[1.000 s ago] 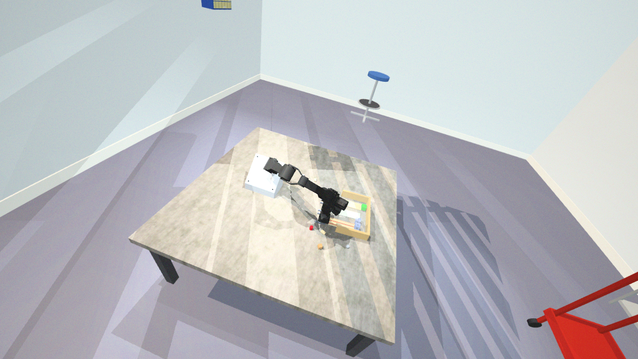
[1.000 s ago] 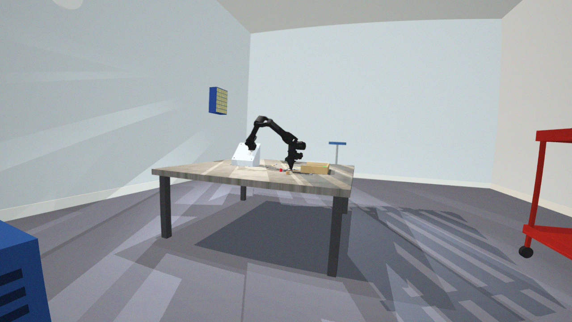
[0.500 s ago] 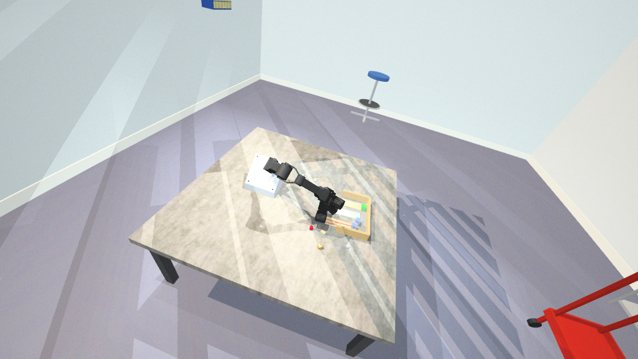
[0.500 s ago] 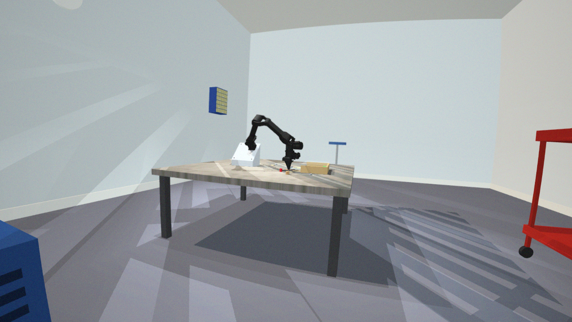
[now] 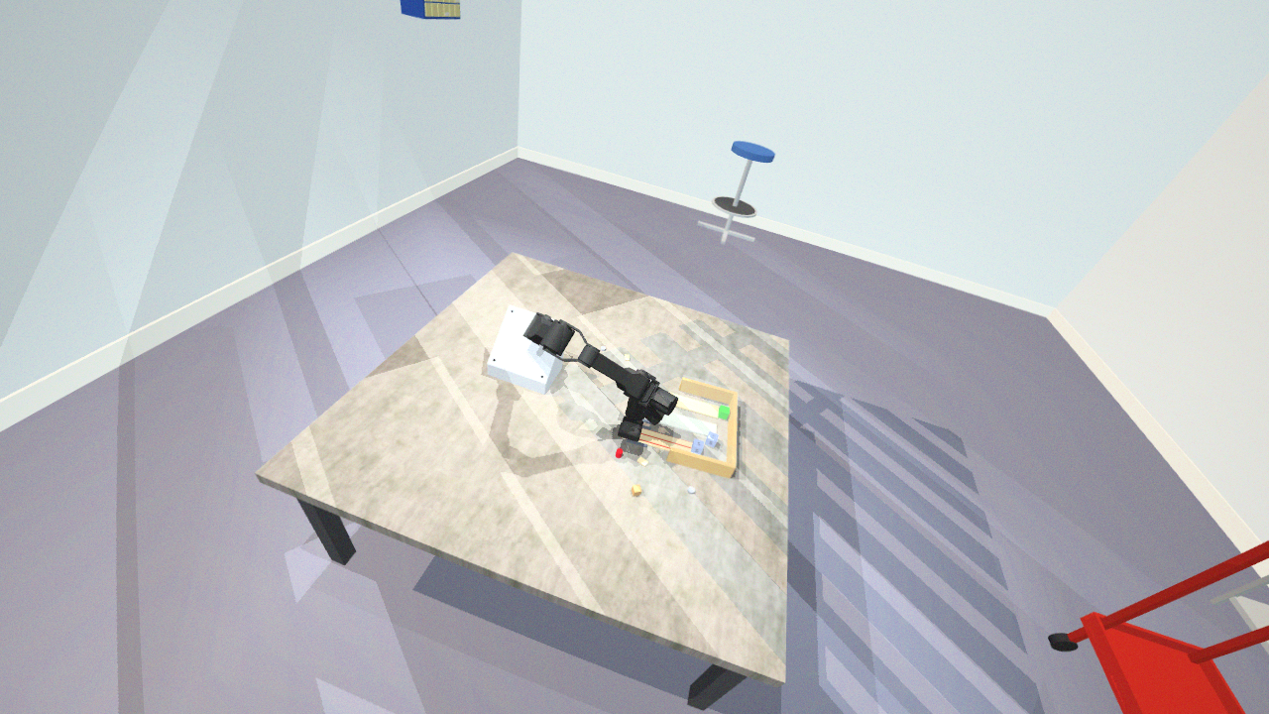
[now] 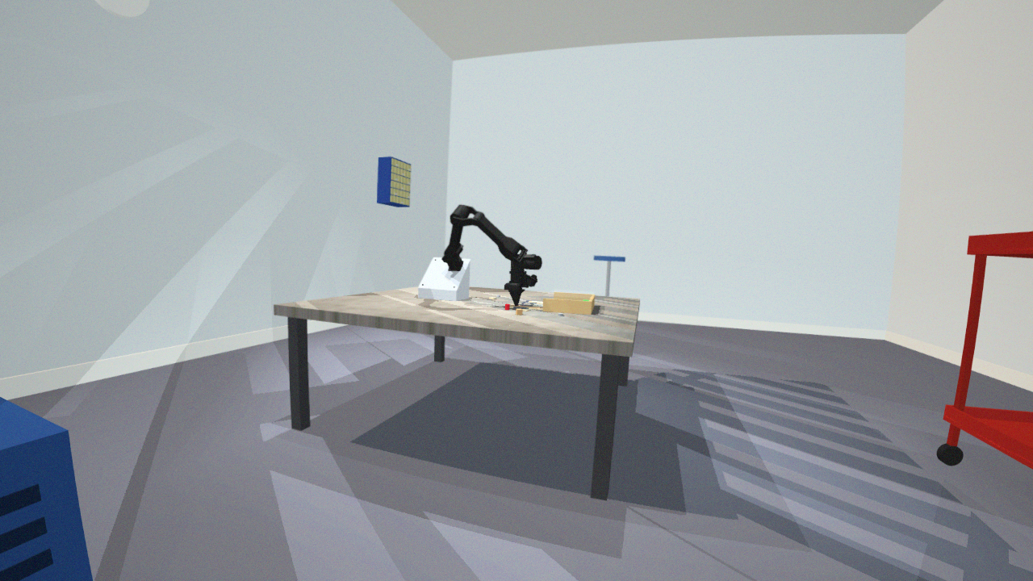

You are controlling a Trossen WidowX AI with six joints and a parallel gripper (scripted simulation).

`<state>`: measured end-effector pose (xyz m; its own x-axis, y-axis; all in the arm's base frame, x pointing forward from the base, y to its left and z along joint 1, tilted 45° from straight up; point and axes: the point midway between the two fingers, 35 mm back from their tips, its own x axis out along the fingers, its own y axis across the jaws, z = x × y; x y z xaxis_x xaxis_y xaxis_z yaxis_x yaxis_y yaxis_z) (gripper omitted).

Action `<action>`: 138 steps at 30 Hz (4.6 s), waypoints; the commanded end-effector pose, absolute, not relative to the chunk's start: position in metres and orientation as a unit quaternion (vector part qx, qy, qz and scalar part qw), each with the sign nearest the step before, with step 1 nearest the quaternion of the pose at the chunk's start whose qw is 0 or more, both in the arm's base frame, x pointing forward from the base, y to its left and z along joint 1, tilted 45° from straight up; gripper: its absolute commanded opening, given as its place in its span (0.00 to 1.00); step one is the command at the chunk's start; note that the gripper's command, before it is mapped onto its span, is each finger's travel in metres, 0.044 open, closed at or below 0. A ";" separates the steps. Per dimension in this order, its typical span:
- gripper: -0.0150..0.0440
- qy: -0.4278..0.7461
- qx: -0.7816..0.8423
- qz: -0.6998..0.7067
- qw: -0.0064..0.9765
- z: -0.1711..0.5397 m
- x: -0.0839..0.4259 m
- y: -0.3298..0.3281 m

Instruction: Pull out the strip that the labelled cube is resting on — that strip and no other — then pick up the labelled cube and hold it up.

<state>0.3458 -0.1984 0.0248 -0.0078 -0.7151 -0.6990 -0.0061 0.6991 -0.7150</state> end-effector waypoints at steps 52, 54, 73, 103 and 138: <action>0.25 0.663 -0.274 -0.271 0.642 0.023 0.257 -0.202; 0.25 0.663 -0.274 -0.271 0.642 0.023 0.254 -0.202; 0.25 0.664 -0.274 -0.271 0.641 0.024 0.225 -0.202; 0.25 0.657 -0.277 -0.270 0.647 0.032 0.214 -0.195; 1.00 0.658 -0.264 -0.280 0.647 0.055 0.310 -0.163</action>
<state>0.2983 -0.1645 0.0536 -0.0260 -0.7064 -0.7073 0.0115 0.7073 -0.7068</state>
